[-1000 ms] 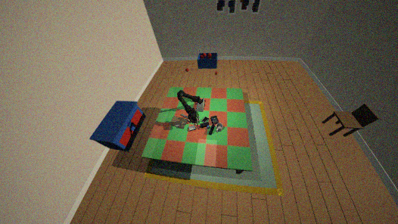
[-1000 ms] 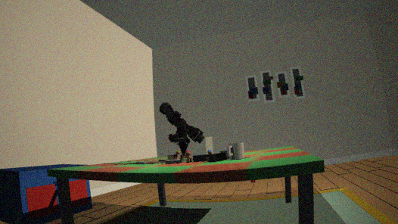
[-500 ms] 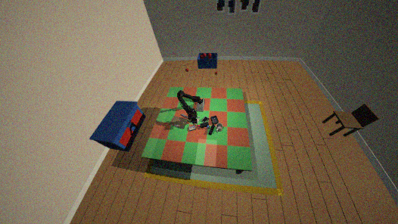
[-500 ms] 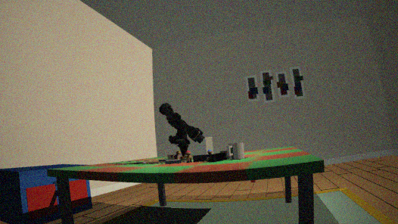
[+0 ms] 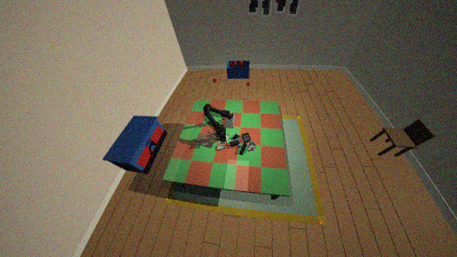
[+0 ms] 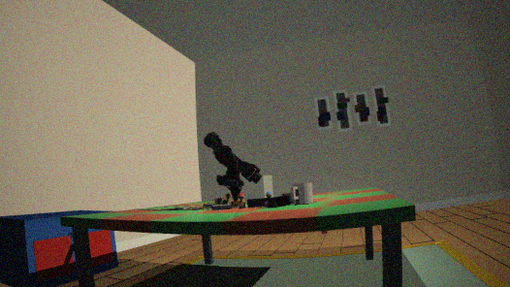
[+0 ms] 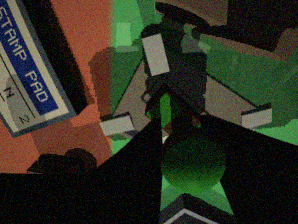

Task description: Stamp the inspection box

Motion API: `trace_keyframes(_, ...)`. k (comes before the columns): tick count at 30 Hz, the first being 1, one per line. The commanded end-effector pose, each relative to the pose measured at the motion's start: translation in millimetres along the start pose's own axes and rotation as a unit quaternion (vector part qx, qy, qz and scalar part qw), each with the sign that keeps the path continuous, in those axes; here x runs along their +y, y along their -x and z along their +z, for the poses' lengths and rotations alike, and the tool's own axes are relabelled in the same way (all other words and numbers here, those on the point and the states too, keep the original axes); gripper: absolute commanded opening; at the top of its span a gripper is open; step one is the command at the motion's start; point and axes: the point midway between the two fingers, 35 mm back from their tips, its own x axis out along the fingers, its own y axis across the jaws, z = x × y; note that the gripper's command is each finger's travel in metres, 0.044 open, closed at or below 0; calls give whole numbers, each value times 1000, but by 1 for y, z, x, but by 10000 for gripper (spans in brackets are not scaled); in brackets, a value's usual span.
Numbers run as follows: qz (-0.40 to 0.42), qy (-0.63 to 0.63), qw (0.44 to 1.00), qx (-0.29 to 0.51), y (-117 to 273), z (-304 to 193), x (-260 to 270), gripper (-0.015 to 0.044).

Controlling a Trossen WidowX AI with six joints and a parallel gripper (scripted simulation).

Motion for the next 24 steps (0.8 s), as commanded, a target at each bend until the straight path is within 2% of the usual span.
trace_keyframes(1,0,3,1000,-2,-1,0,0,0)
trace_keyframes(24,0,3,1000,-2,-5,0,0,0)
